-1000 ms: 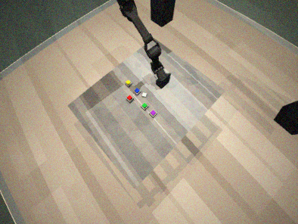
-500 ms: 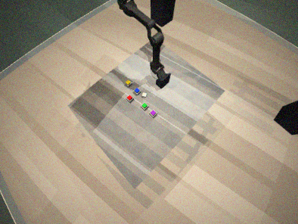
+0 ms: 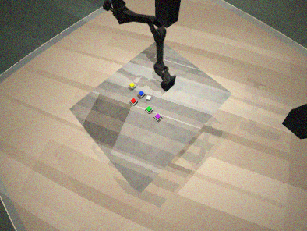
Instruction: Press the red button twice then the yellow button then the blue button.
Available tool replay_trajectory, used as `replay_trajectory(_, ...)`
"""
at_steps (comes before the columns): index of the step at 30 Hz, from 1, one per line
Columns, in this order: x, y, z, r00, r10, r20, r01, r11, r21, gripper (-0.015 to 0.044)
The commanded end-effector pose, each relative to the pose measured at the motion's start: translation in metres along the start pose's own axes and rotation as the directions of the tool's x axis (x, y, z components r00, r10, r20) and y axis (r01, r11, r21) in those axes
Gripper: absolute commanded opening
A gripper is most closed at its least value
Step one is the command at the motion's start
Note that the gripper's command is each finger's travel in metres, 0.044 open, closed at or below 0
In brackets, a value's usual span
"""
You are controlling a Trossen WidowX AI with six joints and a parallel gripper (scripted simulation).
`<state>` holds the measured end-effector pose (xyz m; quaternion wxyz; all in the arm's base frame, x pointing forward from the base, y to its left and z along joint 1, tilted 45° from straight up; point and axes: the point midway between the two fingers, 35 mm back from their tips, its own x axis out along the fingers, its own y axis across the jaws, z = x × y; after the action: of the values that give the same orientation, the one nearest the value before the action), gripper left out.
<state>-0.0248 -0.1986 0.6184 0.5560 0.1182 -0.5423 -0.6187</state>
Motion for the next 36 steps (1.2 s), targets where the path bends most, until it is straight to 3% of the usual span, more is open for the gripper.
replay_trajectory(1,0.006,-0.015,-0.075,0.978,-0.063,-0.199,0.042,0.993,-0.109,0.0400)
replay_trajectory(10,-0.029,-0.033,-0.207,0.835,-0.161,-0.527,-0.023,0.946,-0.324,0.0400)
replay_trajectory(19,-0.113,-0.050,-0.315,0.601,-0.271,-0.752,-0.248,0.831,-0.497,0.0400)
replay_trajectory(28,-0.231,-0.073,-0.384,0.350,-0.406,-0.844,-0.582,0.612,-0.535,0.0400)
replay_trajectory(36,-0.349,-0.106,-0.402,0.189,-0.545,-0.817,-0.868,0.296,-0.399,0.0400)
